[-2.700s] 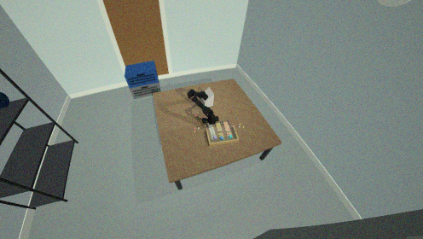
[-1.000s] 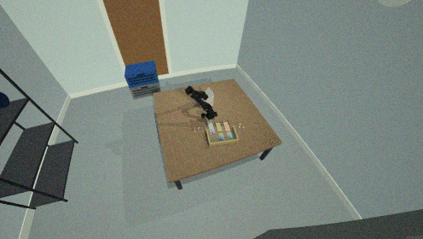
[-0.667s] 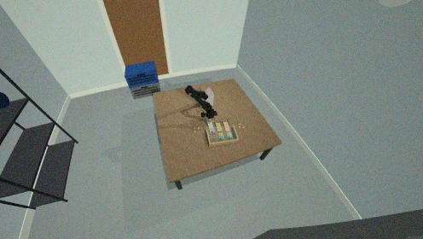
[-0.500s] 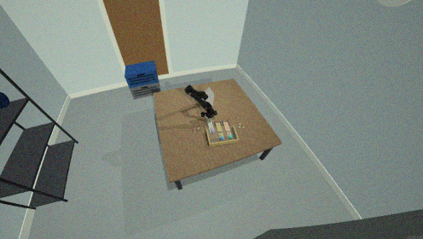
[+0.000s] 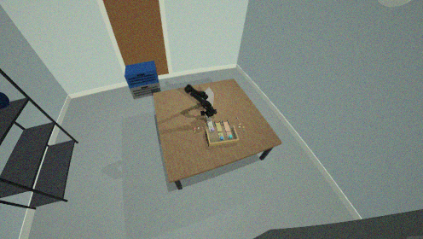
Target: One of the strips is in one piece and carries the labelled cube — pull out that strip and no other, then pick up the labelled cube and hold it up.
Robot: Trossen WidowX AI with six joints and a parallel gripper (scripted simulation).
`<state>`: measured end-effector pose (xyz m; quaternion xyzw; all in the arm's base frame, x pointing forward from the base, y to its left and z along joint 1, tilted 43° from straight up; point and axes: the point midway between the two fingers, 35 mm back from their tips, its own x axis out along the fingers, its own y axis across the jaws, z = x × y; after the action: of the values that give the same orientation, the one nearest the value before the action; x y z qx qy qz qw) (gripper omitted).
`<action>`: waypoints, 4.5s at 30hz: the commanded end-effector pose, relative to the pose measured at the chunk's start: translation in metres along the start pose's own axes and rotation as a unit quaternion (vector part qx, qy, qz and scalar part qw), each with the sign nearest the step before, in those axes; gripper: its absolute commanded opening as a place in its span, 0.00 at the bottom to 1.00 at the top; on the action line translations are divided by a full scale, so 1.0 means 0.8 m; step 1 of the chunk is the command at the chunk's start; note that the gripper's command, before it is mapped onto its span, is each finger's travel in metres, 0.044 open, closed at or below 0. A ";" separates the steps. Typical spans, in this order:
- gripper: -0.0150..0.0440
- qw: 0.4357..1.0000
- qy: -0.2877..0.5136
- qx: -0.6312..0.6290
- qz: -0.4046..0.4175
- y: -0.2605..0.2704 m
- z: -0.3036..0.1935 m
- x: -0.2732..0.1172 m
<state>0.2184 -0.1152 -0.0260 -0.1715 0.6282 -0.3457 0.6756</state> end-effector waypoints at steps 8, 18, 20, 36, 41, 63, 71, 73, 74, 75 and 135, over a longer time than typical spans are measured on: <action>0.25 1.000 0.014 -0.007 -0.002 0.000 -0.031 0.005; 0.25 1.000 0.015 -0.007 -0.002 0.001 -0.048 0.005; 0.25 1.000 0.015 -0.007 -0.002 0.001 -0.051 0.004; 0.25 1.000 0.015 -0.007 -0.002 0.001 -0.061 0.004; 0.25 1.000 0.015 -0.007 -0.002 0.001 -0.061 0.004; 0.25 1.000 0.015 -0.007 -0.002 0.001 -0.061 0.004; 0.25 1.000 0.014 -0.006 0.000 0.003 -0.046 -0.051; 0.25 1.000 0.015 -0.007 -0.001 0.003 -0.046 -0.053; 0.25 1.000 0.015 -0.007 -0.001 0.003 -0.046 -0.053; 0.25 1.000 0.015 -0.007 -0.001 0.003 -0.046 -0.053; 1.00 0.999 0.010 -0.047 0.000 0.006 0.202 -0.074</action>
<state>0.3663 -0.1009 0.0360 -0.1967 0.6490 -0.3178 0.6627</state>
